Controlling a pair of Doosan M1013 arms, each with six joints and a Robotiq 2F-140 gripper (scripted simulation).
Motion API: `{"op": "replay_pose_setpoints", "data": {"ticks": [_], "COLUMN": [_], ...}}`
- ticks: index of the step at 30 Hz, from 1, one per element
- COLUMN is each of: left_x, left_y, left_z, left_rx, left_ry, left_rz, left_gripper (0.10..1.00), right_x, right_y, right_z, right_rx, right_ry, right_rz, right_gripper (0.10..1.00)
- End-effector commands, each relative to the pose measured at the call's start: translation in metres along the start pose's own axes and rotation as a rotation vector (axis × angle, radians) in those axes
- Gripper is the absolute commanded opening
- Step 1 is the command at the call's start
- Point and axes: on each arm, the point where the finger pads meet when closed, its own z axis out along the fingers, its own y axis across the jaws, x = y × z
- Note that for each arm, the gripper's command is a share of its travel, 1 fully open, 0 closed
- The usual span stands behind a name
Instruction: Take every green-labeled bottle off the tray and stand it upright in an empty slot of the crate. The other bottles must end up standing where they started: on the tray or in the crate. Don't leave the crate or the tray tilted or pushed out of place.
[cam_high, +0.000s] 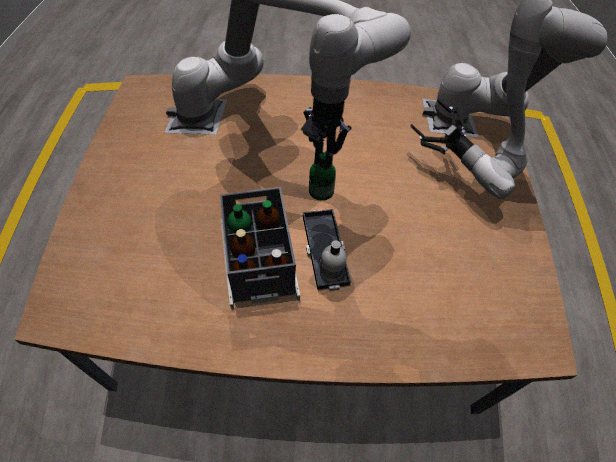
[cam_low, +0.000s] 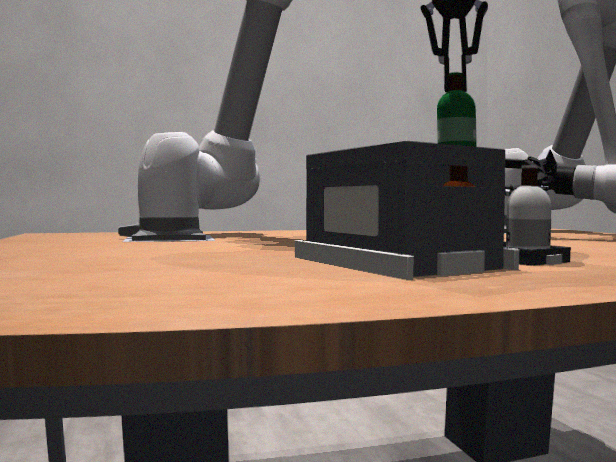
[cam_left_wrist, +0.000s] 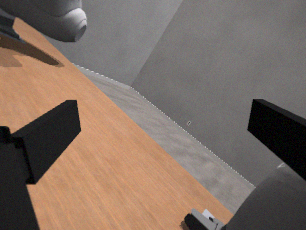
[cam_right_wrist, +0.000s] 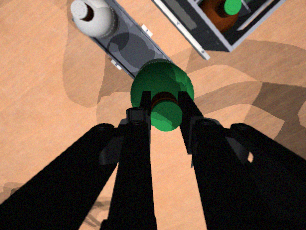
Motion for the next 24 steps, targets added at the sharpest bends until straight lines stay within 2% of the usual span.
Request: {"op": "replay_pose_setpoints", "data": {"ticks": [1,24], "left_x": [0.000,0.000], "left_y": [0.000,0.000], "left_z": [0.000,0.000], "left_rx": [0.000,0.000], "left_ry": [0.000,0.000], "left_rz": [0.000,0.000], "left_gripper": [1.000,1.000], "right_x": [0.002,0.032], "right_y": [0.000,0.009], "right_z": [-0.001,-0.001], "right_rx": [0.002,0.002], "right_ry": [0.000,0.000], "right_rz": [0.000,0.000], "right_gripper": [0.099,0.099]}}
